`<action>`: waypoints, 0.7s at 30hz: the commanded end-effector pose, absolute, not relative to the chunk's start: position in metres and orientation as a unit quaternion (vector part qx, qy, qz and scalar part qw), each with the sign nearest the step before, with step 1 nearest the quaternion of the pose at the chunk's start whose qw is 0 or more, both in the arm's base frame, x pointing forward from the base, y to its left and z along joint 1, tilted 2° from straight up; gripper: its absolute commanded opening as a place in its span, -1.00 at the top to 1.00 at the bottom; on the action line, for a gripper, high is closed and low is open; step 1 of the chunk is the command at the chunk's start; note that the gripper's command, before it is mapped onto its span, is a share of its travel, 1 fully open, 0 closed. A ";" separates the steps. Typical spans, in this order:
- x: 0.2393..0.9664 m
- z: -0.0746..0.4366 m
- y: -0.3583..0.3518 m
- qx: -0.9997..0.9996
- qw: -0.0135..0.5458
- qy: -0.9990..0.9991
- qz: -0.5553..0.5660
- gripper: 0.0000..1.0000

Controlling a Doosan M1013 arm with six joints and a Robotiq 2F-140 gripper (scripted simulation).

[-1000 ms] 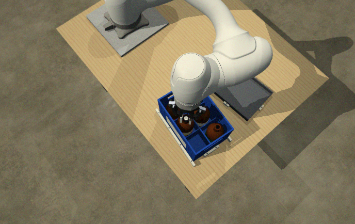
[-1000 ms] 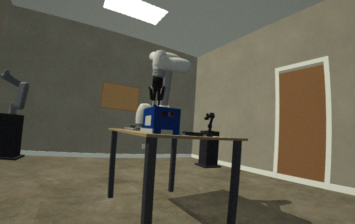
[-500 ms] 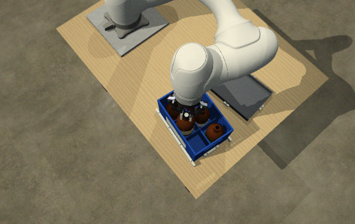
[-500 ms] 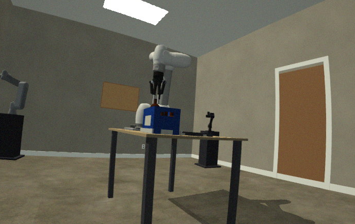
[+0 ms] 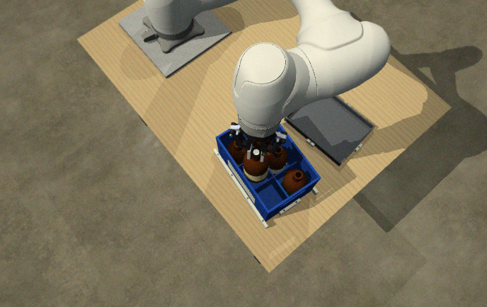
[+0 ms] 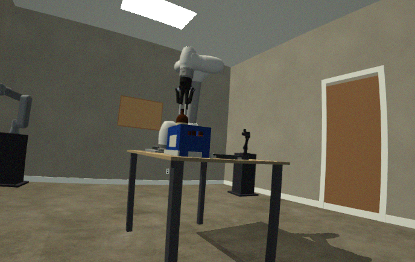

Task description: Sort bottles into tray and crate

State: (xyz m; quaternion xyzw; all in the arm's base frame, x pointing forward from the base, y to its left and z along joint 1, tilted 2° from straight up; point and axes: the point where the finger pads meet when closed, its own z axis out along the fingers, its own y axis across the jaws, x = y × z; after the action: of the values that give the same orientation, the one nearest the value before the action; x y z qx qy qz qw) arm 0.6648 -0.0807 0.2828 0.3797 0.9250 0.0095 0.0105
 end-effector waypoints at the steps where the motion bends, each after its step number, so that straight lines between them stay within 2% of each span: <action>1: 0.665 0.293 -0.081 0.380 0.010 0.925 0.010 1.00; 21: 0.663 0.334 -0.081 0.380 0.010 0.925 0.010 1.00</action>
State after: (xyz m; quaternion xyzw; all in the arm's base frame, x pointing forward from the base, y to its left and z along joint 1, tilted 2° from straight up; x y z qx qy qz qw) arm 0.6636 -0.0811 0.3304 0.3797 0.9250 0.0094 0.0104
